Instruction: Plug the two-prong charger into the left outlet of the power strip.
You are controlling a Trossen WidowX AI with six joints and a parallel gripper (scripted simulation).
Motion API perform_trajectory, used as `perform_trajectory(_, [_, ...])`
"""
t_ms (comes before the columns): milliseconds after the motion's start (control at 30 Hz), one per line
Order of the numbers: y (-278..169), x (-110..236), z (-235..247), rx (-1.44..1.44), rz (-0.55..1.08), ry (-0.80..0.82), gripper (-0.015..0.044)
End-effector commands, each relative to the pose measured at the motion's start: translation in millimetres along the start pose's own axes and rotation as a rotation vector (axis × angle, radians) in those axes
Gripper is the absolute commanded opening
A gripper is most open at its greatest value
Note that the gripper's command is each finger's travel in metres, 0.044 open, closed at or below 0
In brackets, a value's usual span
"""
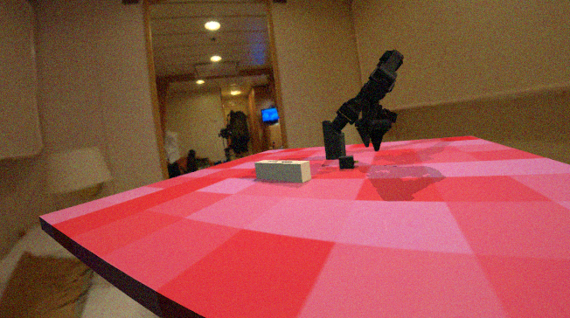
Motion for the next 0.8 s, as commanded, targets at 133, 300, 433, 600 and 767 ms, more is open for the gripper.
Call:
perform_trajectory(133, [-28.3, 1.0, 2.9, -0.098, 0.017, 0.0, 0.044])
perform_trajectory(300, [-45.3, 2.9, 6.3, -0.152, 0.021, -0.005, 0.044])
perform_trajectory(433, [-58.5, 4.6, 10.2, -0.197, 0.022, -0.01, 0.044])
perform_trajectory(600, [-74.4, 6.7, 16.0, -0.25, 0.022, -0.017, 0.044])
perform_trajectory(767, [-86.8, 8.3, 22.3, -0.291, 0.019, -0.022, 0.044])
Point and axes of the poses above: the point midway between the two fingers, 35 mm back from their tips, its own x axis back along the fingers, its own z axis across the jaws, y = z × x, the point moved 9 cm from there along x, back along the fingers, and after that the axes turned 4 degrees about x, right-handed, at the moved point
